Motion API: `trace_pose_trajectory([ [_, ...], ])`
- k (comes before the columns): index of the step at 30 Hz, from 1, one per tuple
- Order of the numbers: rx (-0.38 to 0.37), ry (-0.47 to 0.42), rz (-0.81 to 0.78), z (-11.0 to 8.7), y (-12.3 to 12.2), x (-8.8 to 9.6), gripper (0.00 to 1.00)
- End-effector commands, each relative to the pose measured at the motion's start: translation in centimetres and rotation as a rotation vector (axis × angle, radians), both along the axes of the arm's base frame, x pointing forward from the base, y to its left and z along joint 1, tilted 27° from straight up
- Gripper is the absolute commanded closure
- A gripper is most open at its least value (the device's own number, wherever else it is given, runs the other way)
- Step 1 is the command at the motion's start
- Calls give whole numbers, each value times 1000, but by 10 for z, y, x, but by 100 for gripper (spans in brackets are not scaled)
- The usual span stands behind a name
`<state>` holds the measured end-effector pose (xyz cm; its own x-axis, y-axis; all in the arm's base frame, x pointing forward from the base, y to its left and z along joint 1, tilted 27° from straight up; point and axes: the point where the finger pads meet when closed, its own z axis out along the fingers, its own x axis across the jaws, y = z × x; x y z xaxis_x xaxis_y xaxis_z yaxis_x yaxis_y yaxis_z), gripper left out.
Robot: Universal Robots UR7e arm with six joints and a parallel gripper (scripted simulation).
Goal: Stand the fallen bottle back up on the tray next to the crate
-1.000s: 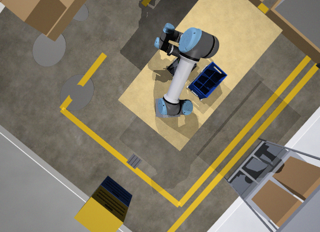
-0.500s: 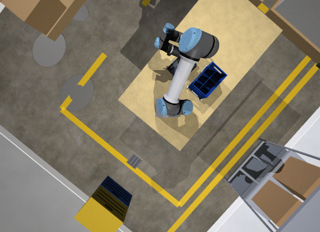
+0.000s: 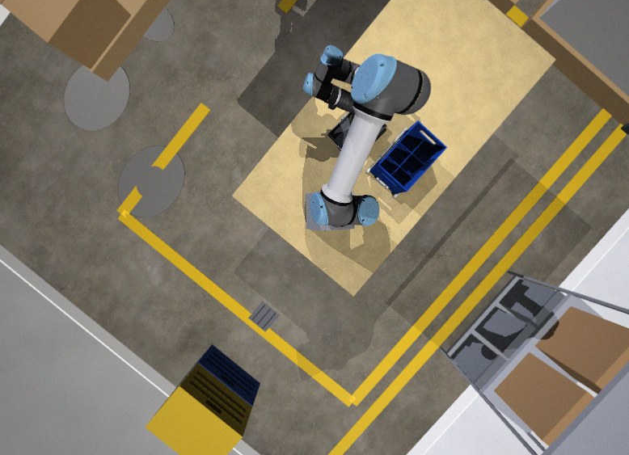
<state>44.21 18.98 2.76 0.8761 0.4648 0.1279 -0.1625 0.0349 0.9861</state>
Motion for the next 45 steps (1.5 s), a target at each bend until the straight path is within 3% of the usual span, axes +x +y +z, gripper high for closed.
trace_pose_trajectory([
  [1, 0, -1, 0, 1, 0, 0, 0],
  [20, 0, -1, 0, 9, 4, -3, 0],
  [45, 0, -1, 0, 52, 20, -18, 0],
])
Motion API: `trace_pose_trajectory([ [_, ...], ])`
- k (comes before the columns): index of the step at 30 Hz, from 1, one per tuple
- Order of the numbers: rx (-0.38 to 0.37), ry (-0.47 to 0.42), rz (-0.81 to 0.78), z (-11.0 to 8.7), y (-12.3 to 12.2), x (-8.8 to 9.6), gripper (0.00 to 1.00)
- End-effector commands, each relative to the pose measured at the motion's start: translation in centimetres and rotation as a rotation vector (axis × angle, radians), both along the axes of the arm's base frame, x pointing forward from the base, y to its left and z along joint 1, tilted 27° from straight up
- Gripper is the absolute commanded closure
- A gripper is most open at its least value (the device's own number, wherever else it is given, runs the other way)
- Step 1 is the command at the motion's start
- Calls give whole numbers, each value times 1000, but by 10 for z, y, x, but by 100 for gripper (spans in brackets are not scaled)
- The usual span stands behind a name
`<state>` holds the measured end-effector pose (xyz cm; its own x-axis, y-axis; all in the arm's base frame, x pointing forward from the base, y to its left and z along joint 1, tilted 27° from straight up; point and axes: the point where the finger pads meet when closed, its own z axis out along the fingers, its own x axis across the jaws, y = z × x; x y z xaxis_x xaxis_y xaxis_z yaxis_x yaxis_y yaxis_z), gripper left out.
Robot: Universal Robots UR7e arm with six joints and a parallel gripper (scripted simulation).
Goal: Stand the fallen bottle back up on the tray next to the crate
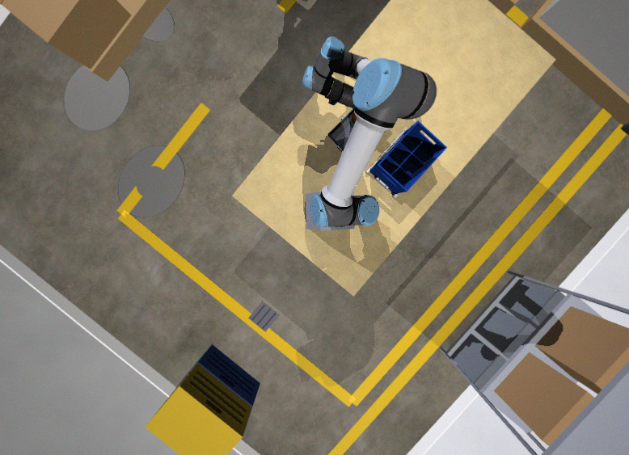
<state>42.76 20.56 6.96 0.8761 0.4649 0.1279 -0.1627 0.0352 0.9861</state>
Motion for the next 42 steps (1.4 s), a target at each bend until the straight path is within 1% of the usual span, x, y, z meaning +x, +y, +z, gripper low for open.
trace_pose_trajectory([
  [1, 1, -1, 0, 12, 5, -4, 0],
  [20, 1, -1, 0, 42, 16, -14, 0],
  [30, 1, -1, 0, 47, 18, -16, 0],
  [39, 1, -1, 0, 48, 18, -16, 0],
  [40, 1, -1, 0, 48, 18, -16, 100],
  [42, 1, -1, 0, 48, 18, -16, 100],
])
